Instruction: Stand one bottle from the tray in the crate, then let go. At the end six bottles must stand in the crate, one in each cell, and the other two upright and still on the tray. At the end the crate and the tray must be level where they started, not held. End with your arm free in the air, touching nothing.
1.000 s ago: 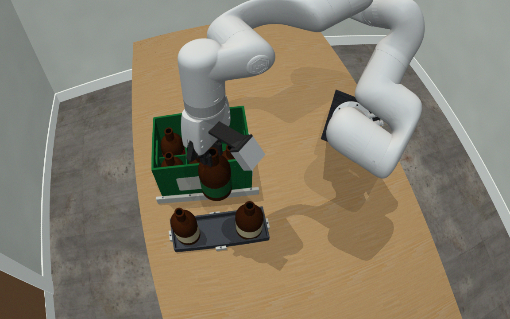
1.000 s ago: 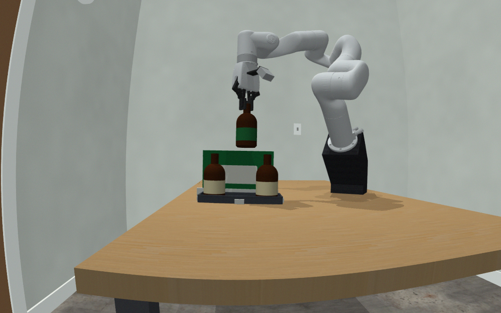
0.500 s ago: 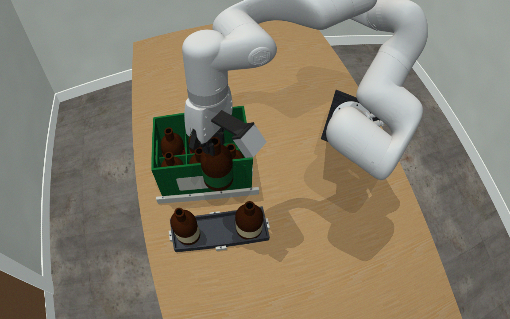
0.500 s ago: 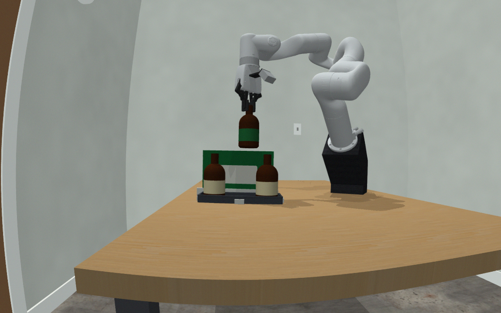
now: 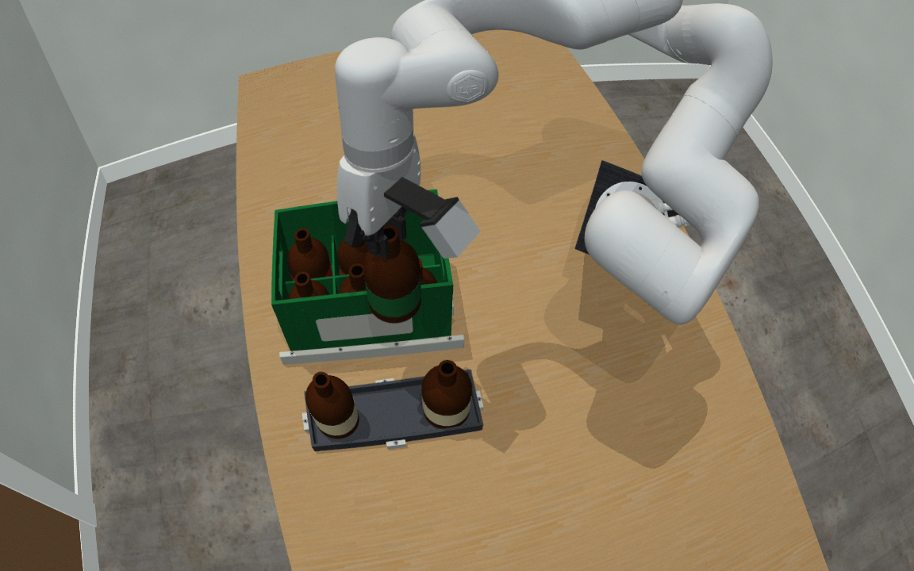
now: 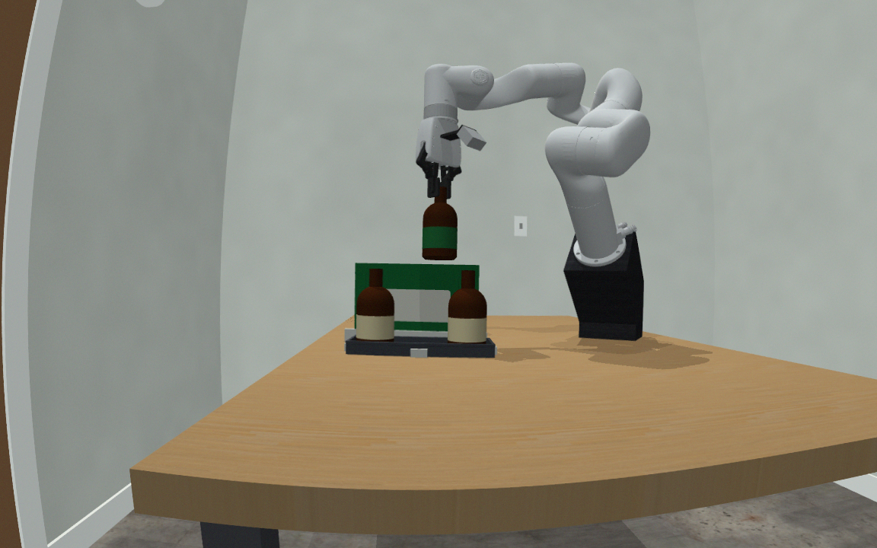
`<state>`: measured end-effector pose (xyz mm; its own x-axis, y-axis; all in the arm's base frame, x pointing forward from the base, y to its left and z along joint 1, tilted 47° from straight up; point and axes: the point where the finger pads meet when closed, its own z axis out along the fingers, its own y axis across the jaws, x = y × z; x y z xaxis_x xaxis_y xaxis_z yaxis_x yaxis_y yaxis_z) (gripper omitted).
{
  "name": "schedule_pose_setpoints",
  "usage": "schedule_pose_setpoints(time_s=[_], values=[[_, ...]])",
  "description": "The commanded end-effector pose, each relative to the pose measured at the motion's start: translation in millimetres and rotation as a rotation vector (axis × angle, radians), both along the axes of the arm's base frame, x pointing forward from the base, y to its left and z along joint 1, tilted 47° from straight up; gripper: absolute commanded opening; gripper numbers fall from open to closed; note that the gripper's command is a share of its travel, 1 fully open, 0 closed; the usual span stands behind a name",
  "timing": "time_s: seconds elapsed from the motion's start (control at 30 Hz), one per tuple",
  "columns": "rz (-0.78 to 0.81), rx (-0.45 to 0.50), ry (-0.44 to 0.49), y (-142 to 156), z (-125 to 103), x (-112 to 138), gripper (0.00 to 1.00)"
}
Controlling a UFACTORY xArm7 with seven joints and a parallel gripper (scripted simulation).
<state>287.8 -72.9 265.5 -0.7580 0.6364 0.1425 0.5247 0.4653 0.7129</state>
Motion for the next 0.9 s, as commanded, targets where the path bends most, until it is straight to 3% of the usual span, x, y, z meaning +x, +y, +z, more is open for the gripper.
schedule_pose_setpoints(time_s=[0.0, 0.87], values=[[-0.003, 0.000, -0.002, -6, -4, 0, 0.00], [-0.003, 0.000, -0.002, -46, -43, -6, 0.00]])
